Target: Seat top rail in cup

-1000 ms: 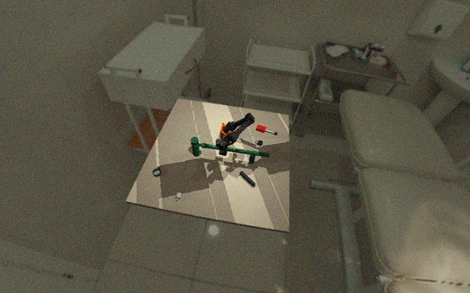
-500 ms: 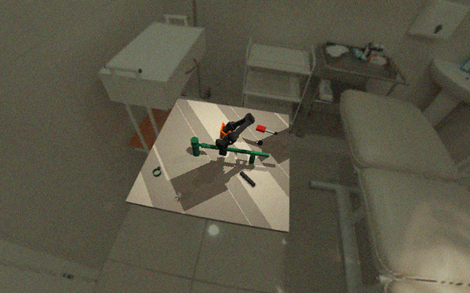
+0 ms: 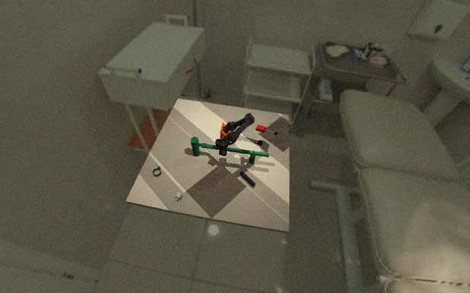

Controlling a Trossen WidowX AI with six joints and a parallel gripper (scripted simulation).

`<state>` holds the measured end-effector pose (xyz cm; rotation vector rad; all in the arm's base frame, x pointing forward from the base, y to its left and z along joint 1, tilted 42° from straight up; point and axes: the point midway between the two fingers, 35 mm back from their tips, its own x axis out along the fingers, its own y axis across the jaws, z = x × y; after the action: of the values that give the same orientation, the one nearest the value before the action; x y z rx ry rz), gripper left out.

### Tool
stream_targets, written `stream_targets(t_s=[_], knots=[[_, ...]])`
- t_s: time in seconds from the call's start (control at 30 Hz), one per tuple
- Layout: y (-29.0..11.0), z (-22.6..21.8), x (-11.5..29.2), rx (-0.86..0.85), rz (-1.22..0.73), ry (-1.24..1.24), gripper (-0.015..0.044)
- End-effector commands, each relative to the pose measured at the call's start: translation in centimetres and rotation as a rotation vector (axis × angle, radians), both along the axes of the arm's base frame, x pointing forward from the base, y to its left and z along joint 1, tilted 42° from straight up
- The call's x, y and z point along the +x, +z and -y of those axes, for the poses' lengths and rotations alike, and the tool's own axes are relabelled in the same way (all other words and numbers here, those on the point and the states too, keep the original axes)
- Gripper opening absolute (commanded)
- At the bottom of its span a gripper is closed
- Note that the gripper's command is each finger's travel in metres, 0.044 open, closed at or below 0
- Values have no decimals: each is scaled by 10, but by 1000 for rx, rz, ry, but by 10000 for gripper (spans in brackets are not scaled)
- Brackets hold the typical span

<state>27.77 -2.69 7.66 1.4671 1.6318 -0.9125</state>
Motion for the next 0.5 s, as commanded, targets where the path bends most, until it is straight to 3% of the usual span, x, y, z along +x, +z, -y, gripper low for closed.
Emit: stream_targets(t_s=[0.0,0.47], knots=[[-1,1,0,-1,0,0,0],[-2,9,1,-1,0,-1,0]])
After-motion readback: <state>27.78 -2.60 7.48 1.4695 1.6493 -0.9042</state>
